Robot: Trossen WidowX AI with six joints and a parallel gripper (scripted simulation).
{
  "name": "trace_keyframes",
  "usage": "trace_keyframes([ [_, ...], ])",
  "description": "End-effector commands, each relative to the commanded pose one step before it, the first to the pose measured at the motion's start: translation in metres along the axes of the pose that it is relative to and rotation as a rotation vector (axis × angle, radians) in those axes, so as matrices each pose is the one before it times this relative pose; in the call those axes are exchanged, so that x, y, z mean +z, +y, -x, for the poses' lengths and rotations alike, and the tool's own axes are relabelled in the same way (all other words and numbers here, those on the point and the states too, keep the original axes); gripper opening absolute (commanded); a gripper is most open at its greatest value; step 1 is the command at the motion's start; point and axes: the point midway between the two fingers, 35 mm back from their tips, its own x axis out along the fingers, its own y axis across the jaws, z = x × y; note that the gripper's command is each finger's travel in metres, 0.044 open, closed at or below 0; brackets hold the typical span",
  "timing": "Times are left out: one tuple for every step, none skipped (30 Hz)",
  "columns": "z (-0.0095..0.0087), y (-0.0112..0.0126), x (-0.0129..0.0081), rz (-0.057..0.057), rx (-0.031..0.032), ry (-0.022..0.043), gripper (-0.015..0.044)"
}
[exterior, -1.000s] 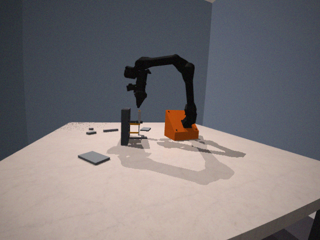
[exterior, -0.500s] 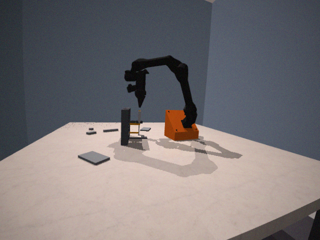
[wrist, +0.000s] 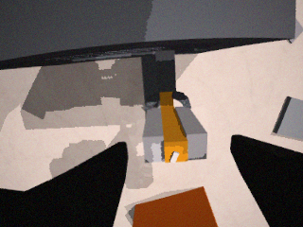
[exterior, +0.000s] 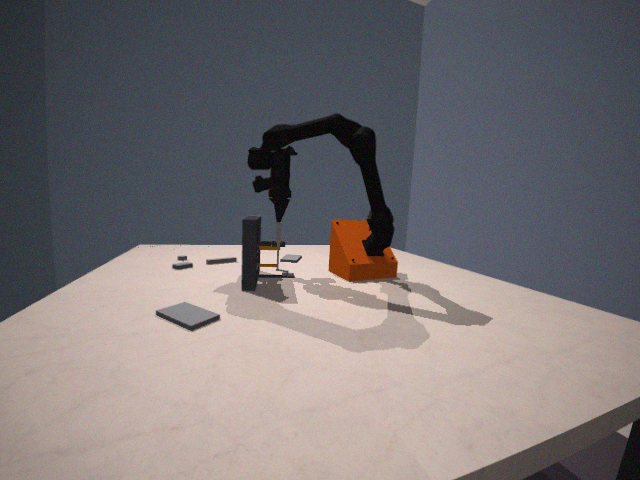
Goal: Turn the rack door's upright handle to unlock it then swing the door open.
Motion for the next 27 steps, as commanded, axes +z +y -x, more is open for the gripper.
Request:
trace_keyframes([
  [-0.00881, 0.0014, 0.00004, -0.0032, 0.00426, 0.0025, 0.0294],
  [-0.00164, 0.00001, 0.00002, 0.0, 0.00005, -0.00002, 0.0294],
  [-0.00163, 0.00001, 0.00001, 0.0, 0.00005, -0.00002, 0.0294],
  [-0.00163, 0.00002, 0.0, 0.0, 0.00006, -0.00002, 0.0294],
  [-0.00163, 0.00002, -0.00001, 0.0, 0.00006, -0.00001, 0.0294],
  [-0.00163, 0.00002, -0.00002, 0.0, 0.00007, -0.00001, 0.0294],
  [-0.00163, 0.00002, -0.00003, 0.0, 0.00007, -0.00001, 0.0294],
  [-0.00163, 0.00003, -0.00004, 0.0, 0.00008, 0.0, 0.0294],
  [-0.00163, 0.00003, -0.00005, 0.0, 0.00008, 0.0, 0.0294],
  [-0.00163, 0.00003, -0.00006, 0.0, 0.00009, 0.0, 0.0294],
  [-0.00163, 0.00003, -0.00007, 0.0, 0.00009, 0.0, 0.0294],
  [-0.00163, 0.00003, -0.00008, 0.0, 0.0001, 0.00001, 0.0294],
  [-0.00163, 0.00004, -0.0001, 0.0, 0.0001, 0.00001, 0.0294],
  [-0.00163, 0.00004, -0.00011, 0.0, 0.0001, 0.00001, 0.0294],
  [-0.00163, 0.00004, -0.00012, 0.0, 0.00011, 0.00002, 0.0294],
  [-0.00162, 0.00004, -0.00013, 0.0, 0.00011, 0.00002, 0.0294],
  [-0.00162, 0.00005, -0.00014, 0.0, 0.00012, 0.00002, 0.0294],
  [-0.00162, 0.00005, -0.00015, 0.0, 0.00012, 0.00002, 0.0294],
  [-0.00162, 0.00005, -0.00016, 0.0, 0.00013, 0.00003, 0.0294],
  [-0.00162, 0.00005, -0.00017, 0.0, 0.00013, 0.00003, 0.0294],
  [-0.00162, 0.00005, -0.00018, 0.0, 0.00014, 0.00003, 0.0294],
  [-0.00162, 0.00006, -0.00019, 0.0, 0.00014, 0.00004, 0.0294],
  [-0.00161, 0.00006, -0.0002, 0.0, 0.00014, 0.00004, 0.0294],
  [-0.00131, 0.00005, -0.00017, 0.0, 0.00012, 0.00003, 0.0294],
  [-0.00079, 0.00003, -0.0001, 0.0, 0.00007, 0.00002, 0.0294],
  [-0.00026, 0.00001, -0.00004, 0.0, 0.00002, 0.00001, 0.0294],
  [0.0, 0.0, 0.0, 0.0, 0.0, 0.0, 0.0268],
])
